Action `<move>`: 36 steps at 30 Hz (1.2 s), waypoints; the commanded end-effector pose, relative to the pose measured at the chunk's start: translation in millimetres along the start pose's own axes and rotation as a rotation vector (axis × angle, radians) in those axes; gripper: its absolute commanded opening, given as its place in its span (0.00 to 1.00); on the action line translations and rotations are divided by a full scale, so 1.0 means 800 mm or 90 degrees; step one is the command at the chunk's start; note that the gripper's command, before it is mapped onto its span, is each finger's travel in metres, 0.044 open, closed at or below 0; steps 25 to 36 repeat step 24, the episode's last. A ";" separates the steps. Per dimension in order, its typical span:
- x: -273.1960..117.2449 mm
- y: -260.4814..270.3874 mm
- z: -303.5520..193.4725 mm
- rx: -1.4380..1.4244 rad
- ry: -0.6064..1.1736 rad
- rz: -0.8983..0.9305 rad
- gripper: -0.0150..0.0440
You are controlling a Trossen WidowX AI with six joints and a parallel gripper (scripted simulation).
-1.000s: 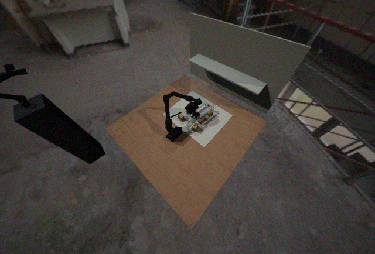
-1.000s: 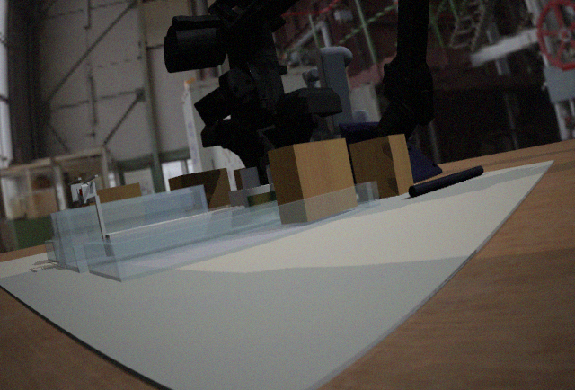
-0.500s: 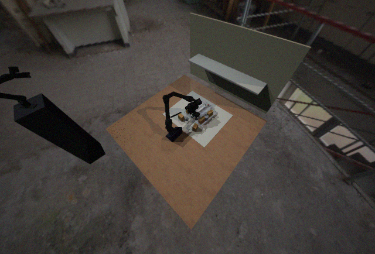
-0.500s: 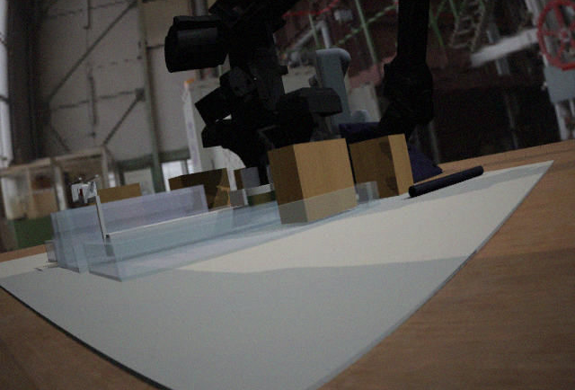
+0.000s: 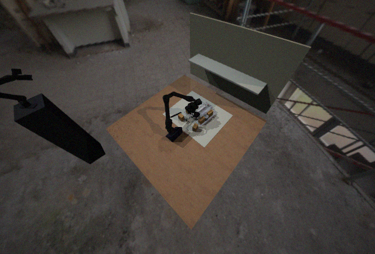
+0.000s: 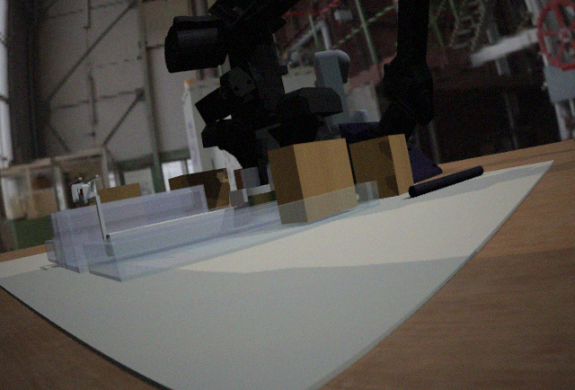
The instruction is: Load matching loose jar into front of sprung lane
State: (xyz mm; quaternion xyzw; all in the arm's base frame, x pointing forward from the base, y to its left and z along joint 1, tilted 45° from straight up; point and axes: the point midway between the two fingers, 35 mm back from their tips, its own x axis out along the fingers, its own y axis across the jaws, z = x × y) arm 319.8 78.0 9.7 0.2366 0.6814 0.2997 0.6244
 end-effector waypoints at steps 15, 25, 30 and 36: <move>-0.025 0.000 -0.001 -0.002 -0.002 -0.001 0.73; -0.027 -0.001 -0.035 -0.001 -0.001 -0.001 0.73; -0.027 -0.001 -0.035 -0.001 -0.001 -0.001 0.73; -0.027 -0.001 -0.035 -0.001 -0.001 -0.001 0.73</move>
